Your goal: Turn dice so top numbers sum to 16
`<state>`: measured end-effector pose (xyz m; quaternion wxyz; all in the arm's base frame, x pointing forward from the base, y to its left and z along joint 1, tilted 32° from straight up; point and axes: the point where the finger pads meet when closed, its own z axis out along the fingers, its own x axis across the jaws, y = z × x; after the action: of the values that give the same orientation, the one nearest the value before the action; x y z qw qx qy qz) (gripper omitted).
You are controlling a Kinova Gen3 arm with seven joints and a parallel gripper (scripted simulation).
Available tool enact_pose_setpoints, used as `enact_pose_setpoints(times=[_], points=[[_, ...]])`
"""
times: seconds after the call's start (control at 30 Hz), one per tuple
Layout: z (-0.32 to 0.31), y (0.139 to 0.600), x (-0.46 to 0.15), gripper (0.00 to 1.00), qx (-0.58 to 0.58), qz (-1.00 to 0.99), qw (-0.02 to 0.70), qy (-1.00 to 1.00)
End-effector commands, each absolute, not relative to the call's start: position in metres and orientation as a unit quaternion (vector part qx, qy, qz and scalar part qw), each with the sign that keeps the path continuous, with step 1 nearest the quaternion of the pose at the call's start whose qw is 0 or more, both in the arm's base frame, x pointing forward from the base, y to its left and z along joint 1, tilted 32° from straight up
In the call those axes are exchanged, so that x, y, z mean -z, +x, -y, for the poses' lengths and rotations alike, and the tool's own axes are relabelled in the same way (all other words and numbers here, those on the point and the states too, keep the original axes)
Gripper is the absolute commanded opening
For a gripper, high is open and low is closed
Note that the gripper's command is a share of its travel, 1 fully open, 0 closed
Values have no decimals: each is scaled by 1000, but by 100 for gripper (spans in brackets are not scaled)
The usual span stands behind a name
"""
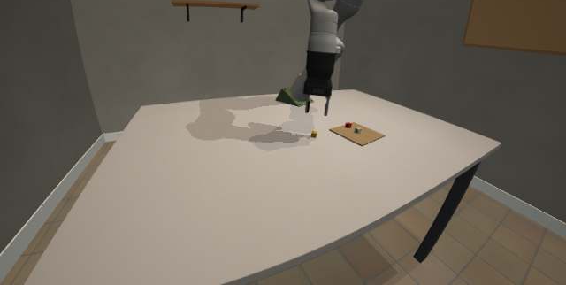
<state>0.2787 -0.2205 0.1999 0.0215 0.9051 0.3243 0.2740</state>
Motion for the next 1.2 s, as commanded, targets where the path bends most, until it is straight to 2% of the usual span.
enact_pose_setpoints(times=[0.0, 0.03, 0.07, 1.17], points=[[221, 279, -197, 100, -277, -321, 15, 906], [221, 279, -197, 100, -277, -321, 15, 906], [221, 279, -197, 64, -277, -321, 15, 906], [221, 279, -197, 64, -277, -321, 15, 906]])
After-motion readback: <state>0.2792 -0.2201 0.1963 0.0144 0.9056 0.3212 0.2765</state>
